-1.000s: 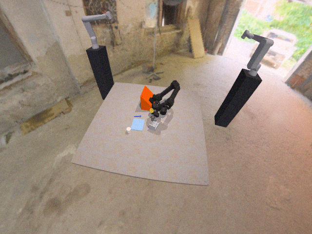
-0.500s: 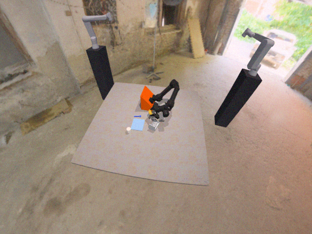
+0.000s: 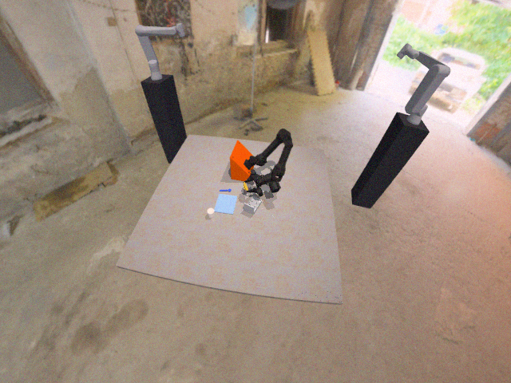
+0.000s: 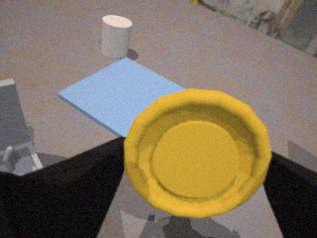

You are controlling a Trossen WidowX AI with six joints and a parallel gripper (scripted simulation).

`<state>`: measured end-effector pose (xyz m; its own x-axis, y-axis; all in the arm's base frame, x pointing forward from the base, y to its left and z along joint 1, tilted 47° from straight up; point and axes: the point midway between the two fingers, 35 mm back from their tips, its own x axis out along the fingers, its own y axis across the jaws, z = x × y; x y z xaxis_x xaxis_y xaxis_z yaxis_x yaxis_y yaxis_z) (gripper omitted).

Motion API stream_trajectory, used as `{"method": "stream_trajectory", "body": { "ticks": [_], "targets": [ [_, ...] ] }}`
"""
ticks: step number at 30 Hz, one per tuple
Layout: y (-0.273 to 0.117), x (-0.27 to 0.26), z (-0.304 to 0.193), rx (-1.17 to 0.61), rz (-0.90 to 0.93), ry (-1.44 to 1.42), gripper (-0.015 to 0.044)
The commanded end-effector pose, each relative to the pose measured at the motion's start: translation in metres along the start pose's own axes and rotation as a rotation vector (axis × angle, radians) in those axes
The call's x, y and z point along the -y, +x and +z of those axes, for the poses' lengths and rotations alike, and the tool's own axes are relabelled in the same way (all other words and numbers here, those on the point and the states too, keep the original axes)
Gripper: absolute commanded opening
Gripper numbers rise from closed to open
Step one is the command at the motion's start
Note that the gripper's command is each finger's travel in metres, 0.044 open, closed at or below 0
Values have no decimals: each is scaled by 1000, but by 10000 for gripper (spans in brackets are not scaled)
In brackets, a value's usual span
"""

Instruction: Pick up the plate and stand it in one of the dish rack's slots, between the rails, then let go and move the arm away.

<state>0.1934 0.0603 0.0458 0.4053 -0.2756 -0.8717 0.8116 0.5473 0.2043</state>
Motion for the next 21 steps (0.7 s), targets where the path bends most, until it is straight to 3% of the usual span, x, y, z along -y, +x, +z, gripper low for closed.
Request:
{"method": "stream_trajectory", "body": {
  "ticks": [1, 21],
  "targets": [
    [-1, -4, -2, 66, 66, -13, 0],
    [-18, -22, -17, 282, 393, -34, 0]
  ]
}}
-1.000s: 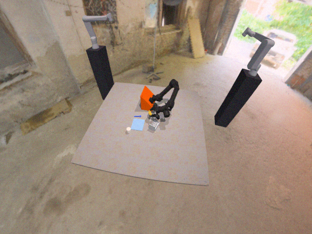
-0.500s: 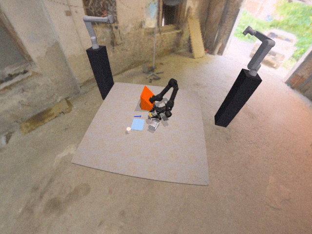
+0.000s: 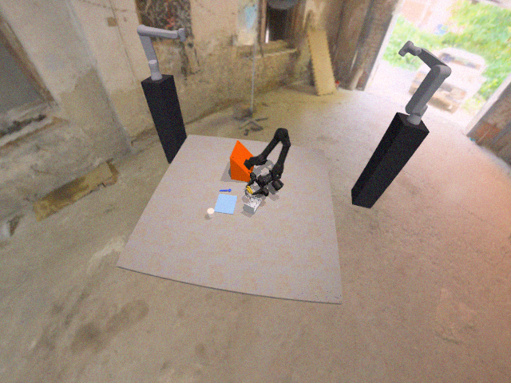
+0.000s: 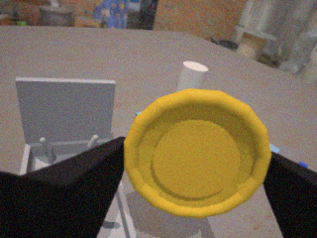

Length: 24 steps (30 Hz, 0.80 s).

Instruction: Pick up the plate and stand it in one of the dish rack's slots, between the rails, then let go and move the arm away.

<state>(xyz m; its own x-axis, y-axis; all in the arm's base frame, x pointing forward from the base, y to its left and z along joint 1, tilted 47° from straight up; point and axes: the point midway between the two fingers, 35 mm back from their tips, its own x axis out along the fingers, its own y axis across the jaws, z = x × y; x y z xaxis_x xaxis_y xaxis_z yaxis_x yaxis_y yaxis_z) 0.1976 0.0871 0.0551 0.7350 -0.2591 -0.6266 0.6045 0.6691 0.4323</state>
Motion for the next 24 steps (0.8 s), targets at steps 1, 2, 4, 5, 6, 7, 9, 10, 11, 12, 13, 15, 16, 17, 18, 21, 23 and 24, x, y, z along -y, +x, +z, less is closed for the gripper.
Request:
{"method": "stream_trajectory", "body": {
  "ticks": [1, 2, 4, 5, 6, 7, 9, 10, 11, 12, 13, 15, 16, 17, 18, 21, 23, 24],
  "targets": [
    [-5, -4, -1, 46, 77, 11, 0],
    [-7, -5, -2, 55, 94, 12, 0],
    [-9, -7, -3, 73, 128, 15, 0],
    [-11, -8, -3, 81, 145, 17, 0],
    [-12, -8, -3, 90, 163, 20, 0],
    [-14, -9, -4, 99, 180, 23, 0],
    [-17, -11, -4, 116, 214, 30, 0],
    [-19, -11, -4, 124, 232, 34, 0],
    [-20, -12, -4, 132, 249, 38, 0],
    [-22, -12, -5, 140, 267, 43, 0],
    [-24, -13, -5, 148, 284, 47, 0],
    [-27, -14, -5, 162, 319, 57, 0],
    [-29, -14, -5, 170, 336, 63, 0],
    [-31, -15, -5, 176, 353, 68, 0],
    [-33, -15, -5, 183, 371, 74, 0],
    [-39, -16, -5, 202, 423, 93, 0],
    [-42, -16, -5, 213, 454, 106, 0],
    [-43, -16, -5, 215, 462, 109, 0]
  ]
}}
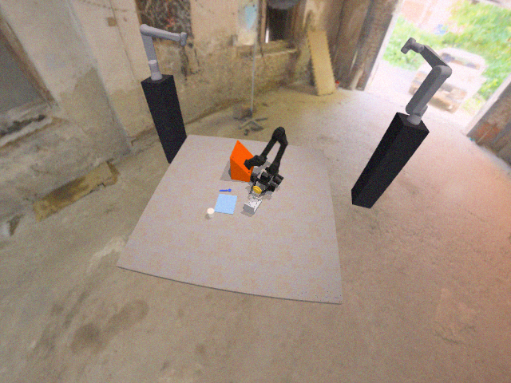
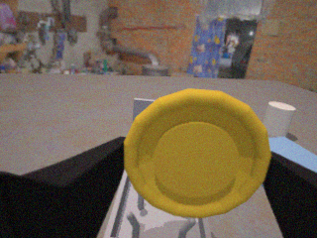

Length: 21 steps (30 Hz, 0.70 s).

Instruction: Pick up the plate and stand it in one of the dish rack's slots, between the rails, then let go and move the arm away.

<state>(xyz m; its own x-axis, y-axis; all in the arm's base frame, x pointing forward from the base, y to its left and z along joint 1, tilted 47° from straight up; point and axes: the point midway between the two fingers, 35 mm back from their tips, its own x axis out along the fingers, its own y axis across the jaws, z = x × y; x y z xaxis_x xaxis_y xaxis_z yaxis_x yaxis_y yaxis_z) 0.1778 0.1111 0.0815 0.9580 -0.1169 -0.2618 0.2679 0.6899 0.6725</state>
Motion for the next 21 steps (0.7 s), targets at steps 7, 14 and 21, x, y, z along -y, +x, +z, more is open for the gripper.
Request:
{"method": "stream_trajectory", "body": {
  "ticks": [7, 14, 21],
  "targets": [
    [-5, -3, 2, 24, 53, 31, 0],
    [-3, -3, -2, 23, 50, 28, 0],
    [2, -5, -12, 20, 46, 23, 0]
  ]
}}
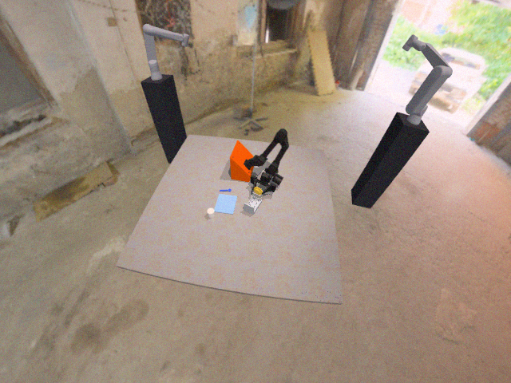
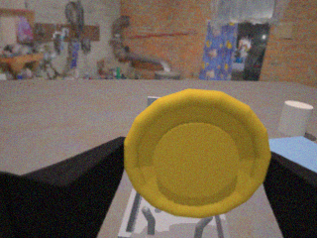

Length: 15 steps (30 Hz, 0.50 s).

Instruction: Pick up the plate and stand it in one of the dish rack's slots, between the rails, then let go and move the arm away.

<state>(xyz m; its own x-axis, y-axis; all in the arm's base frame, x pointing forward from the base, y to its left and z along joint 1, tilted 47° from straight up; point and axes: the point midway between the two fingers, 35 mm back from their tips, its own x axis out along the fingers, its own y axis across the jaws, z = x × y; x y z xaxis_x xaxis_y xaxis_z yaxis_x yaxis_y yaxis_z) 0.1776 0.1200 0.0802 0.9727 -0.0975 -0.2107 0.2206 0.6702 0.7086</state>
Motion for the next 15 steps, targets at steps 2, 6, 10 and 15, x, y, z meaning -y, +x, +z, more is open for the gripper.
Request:
{"method": "stream_trajectory", "body": {
  "ticks": [2, 6, 10, 15],
  "targets": [
    [5, 1, -8, -2, -5, -10, 0],
    [9, 0, -14, -2, -4, -6, 0],
    [13, -1, -18, -2, -2, -2, 0],
    [19, -2, -20, -1, -1, 3, 0]
  ]
}}
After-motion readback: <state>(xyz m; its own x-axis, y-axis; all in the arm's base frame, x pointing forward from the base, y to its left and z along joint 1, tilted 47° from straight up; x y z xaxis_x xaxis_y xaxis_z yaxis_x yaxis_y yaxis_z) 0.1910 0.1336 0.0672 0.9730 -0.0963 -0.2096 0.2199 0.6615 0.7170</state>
